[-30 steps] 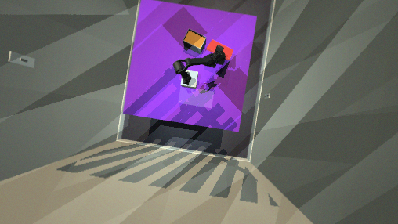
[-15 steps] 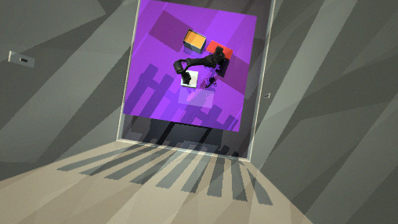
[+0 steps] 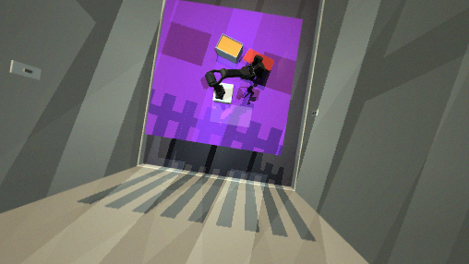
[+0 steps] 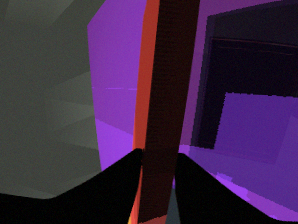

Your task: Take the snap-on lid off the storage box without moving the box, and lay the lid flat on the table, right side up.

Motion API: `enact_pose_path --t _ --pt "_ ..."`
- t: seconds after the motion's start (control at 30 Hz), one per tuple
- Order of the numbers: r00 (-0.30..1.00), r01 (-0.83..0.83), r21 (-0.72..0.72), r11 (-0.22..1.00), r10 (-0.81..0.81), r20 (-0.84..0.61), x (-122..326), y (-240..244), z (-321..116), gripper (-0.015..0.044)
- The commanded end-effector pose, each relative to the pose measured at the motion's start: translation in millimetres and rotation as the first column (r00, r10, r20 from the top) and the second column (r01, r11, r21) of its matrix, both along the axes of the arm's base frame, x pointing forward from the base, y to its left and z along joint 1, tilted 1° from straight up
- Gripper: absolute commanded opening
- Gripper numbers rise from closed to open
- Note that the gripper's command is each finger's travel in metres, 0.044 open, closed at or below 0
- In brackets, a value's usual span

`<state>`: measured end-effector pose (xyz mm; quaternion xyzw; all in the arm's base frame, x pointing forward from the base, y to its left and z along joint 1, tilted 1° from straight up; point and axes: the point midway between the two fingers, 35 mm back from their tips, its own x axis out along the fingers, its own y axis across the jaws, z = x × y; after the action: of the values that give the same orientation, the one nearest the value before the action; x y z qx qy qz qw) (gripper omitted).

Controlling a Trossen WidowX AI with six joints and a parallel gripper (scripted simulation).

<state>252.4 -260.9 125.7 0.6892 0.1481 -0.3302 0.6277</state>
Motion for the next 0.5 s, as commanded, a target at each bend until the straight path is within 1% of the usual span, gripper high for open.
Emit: enact_pose_path --t 0.0,0.47 --pt "1.0 -0.005 -0.002 1.0 0.005 0.006 1.2 -0.2 -2.3 0.0" --pt "1.0 -0.005 -0.002 1.0 0.005 0.006 1.3 -0.2 -13.6 0.0"
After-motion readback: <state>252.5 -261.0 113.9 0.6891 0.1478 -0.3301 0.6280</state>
